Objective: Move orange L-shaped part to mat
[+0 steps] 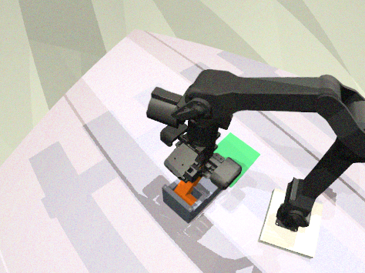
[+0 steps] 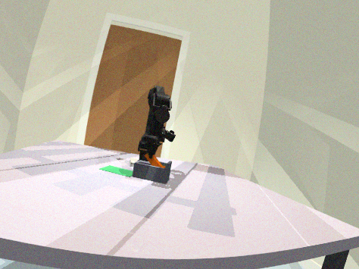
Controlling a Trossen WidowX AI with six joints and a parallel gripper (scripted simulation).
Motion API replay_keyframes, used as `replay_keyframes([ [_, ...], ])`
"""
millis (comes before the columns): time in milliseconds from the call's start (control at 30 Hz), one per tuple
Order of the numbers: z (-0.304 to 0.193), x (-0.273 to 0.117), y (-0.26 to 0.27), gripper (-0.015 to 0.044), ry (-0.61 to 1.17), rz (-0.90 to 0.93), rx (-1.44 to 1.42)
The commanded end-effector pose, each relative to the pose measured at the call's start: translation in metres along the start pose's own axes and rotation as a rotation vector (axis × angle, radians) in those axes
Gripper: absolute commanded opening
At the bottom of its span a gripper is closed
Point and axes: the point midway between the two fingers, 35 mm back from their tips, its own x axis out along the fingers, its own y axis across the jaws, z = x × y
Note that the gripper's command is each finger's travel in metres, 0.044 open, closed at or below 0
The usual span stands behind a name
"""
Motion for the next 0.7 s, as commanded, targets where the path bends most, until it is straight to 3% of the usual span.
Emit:
replay_keyframes([
  [0,0.000,-0.010,-0.001,0.0000,0.000,-0.009,-0.004],
  [667,0.000,-0.041,0.000,0.0000,0.001,-0.008,-0.005],
])
